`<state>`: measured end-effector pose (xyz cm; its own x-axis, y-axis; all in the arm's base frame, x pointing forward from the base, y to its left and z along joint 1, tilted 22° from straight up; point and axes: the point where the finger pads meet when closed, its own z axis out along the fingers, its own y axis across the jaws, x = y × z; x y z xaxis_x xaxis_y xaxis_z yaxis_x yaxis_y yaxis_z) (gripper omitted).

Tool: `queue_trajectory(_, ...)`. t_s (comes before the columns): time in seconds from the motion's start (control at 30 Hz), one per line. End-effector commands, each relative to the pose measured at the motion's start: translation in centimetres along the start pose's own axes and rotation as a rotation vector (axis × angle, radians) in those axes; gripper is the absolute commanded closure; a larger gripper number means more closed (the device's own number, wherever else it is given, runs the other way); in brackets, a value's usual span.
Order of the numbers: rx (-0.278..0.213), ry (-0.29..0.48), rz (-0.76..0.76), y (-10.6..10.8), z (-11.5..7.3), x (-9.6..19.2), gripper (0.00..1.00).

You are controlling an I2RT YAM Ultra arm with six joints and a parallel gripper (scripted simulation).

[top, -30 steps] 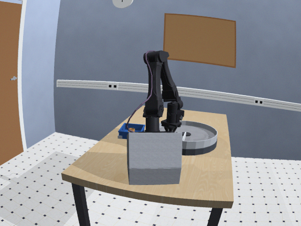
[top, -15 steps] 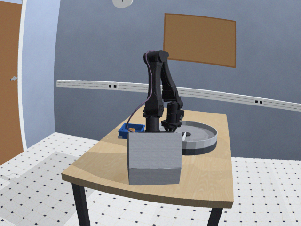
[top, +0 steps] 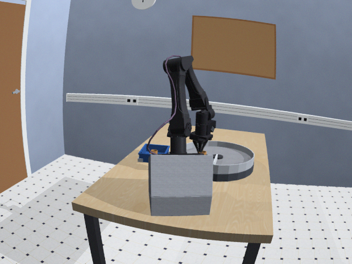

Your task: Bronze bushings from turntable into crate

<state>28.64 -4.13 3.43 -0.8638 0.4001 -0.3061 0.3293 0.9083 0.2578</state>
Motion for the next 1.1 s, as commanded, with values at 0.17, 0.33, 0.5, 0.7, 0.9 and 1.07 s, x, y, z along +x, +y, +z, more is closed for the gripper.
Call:
queue_trajectory(0.17, -0.005, -0.005, 0.001, 0.0, -3.7, -0.5, 1.0)
queue_trajectory(0.33, -0.002, -0.006, 0.001, -0.1, -3.7, -0.5, 1.0)
queue_trajectory(0.5, -0.002, -0.006, 0.002, -0.1, -3.7, -0.5, 1.0)
queue_trajectory(0.7, -0.002, -0.006, 0.003, -0.1, -3.7, -0.5, 1.0)
queue_trajectory(0.9, -0.002, -0.006, 0.003, -0.1, -3.7, -0.5, 1.0)
queue_trajectory(1.07, -0.002, -0.006, 0.003, -0.1, -3.7, -0.5, 1.0)
